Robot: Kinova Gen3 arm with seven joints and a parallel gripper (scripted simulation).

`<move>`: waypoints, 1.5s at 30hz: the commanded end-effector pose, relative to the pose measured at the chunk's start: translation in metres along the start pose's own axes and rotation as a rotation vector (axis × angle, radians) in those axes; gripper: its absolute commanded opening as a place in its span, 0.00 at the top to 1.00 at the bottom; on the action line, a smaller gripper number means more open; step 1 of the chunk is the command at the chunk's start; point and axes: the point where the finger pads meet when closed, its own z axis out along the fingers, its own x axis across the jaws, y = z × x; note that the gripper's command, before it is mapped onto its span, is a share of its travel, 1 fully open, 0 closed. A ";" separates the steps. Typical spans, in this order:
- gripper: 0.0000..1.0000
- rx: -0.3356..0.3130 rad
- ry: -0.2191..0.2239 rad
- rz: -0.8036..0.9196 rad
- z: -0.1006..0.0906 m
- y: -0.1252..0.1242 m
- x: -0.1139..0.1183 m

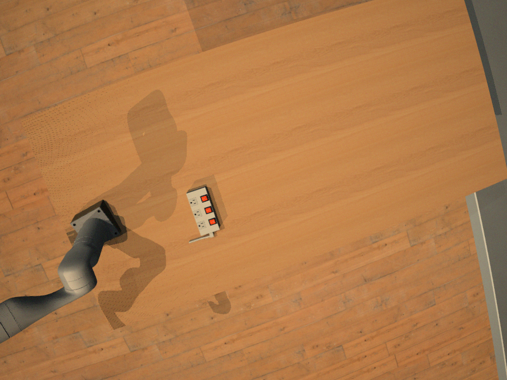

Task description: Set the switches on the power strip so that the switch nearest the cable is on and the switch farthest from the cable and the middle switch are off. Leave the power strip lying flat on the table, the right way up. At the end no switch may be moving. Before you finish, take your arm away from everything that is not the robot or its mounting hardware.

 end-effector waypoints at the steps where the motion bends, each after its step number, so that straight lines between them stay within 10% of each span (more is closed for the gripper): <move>1: 0.00 -0.006 -0.007 -0.002 -0.005 0.003 -0.002; 45: 0.00 -0.255 0.057 -0.062 -0.123 0.083 0.037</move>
